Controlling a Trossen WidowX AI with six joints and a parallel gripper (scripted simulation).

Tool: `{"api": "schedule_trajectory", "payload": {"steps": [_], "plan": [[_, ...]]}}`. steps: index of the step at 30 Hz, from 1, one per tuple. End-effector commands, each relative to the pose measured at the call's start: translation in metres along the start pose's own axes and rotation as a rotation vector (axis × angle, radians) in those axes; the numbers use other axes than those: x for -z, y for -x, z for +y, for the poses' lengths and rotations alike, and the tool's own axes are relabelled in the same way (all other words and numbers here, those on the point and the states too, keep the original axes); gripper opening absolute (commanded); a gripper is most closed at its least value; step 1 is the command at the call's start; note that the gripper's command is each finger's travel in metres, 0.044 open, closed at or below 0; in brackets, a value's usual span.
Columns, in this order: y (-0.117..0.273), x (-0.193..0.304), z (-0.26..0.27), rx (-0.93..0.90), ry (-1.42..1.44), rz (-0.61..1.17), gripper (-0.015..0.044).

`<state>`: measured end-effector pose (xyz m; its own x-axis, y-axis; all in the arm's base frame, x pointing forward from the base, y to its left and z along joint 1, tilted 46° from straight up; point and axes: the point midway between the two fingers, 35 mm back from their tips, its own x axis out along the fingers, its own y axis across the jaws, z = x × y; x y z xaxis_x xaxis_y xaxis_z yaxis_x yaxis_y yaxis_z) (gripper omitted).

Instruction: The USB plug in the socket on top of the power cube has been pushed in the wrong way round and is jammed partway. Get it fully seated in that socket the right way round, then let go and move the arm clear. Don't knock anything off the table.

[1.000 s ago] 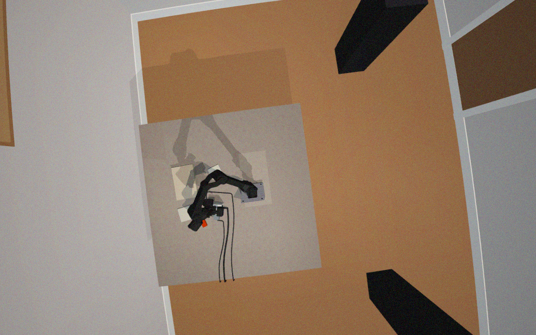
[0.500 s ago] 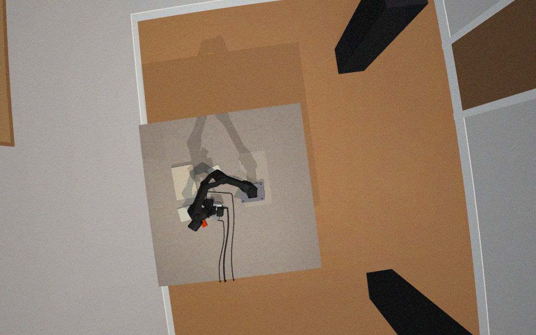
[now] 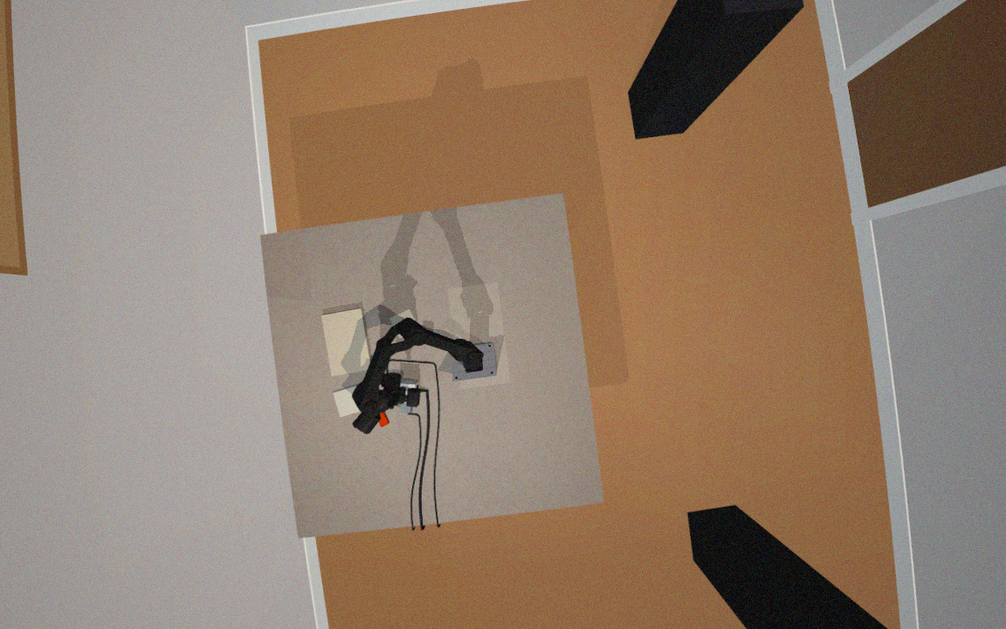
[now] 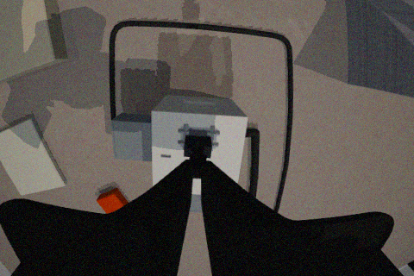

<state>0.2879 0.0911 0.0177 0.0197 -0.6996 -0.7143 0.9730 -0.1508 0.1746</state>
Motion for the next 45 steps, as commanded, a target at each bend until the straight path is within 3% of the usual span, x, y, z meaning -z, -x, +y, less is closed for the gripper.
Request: {"api": "schedule_trajectory", "payload": {"steps": [1, 45], "plan": [[-0.0003, 0.0004, -0.0004, 0.002, 0.004, 0.006, 0.0000], [-0.0055, 0.0031, -0.0008, 0.002, 0.007, 0.039, 0.0000]]}}
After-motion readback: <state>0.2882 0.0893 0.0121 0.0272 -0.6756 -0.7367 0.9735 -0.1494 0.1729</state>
